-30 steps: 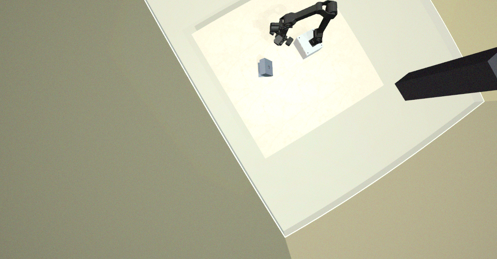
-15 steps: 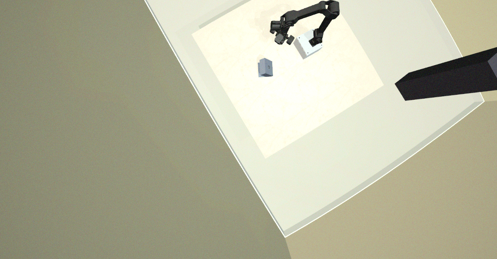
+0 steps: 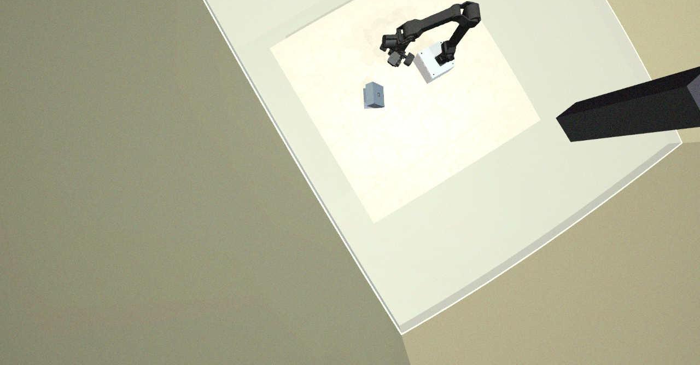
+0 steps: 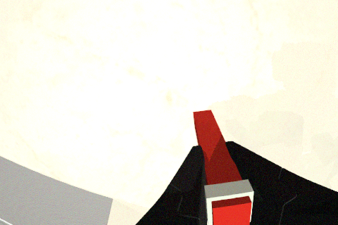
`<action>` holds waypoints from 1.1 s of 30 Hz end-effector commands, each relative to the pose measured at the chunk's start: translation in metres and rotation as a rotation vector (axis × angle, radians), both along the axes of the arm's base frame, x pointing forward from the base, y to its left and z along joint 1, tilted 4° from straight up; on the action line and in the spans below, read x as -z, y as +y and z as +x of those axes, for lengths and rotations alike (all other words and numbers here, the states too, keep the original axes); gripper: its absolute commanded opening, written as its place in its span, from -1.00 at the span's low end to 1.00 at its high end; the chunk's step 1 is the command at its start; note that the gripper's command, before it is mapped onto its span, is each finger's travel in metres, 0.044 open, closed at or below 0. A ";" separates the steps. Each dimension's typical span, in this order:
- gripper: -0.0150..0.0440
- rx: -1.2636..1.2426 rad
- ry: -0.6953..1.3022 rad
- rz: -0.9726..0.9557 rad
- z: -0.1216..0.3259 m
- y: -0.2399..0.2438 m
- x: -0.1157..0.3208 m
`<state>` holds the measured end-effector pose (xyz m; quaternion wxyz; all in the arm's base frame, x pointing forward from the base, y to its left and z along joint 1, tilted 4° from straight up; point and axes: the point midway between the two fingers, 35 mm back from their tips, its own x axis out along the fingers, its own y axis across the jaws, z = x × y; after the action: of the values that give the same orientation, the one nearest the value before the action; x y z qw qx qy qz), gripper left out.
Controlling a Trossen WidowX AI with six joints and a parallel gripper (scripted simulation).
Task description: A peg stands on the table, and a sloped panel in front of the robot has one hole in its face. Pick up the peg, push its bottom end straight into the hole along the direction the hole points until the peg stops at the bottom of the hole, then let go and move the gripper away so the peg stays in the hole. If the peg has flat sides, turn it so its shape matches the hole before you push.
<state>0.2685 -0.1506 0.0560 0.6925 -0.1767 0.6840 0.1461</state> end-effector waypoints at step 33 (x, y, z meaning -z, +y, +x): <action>-0.49 -0.147 -0.072 -0.151 0.024 0.031 0.002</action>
<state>0.2921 -0.1215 0.0558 0.6901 -0.2783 0.6530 0.1411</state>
